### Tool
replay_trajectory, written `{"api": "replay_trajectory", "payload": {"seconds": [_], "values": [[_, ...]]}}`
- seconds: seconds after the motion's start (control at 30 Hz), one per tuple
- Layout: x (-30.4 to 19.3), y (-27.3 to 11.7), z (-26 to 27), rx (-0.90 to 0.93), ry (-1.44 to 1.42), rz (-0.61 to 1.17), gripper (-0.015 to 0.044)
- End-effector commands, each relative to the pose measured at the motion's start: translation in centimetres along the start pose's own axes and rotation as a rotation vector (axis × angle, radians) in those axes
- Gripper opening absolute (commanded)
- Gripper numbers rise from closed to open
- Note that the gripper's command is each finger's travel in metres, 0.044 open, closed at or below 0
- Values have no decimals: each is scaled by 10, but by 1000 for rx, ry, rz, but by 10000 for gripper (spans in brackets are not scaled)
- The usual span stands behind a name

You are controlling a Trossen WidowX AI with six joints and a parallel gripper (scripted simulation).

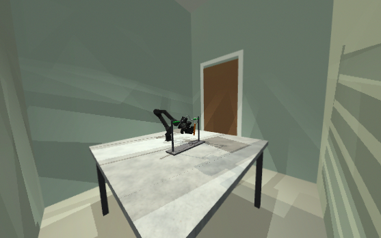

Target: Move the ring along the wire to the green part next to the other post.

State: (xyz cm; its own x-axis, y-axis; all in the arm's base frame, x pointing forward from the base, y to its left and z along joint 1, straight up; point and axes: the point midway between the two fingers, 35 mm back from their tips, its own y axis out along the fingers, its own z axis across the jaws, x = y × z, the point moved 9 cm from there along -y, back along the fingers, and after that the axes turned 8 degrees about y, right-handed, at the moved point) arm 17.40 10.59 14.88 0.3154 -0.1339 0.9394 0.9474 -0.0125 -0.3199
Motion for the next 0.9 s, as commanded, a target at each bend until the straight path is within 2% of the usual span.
{"api": "replay_trajectory", "payload": {"seconds": [0.0, 0.37, 0.87], "values": [[1, -10, 0, -2, 12, -7, 160], [0, -33, -3, -4, 13, -10, 160], [0, -34, -3, -4, 13, -10, 160]]}}
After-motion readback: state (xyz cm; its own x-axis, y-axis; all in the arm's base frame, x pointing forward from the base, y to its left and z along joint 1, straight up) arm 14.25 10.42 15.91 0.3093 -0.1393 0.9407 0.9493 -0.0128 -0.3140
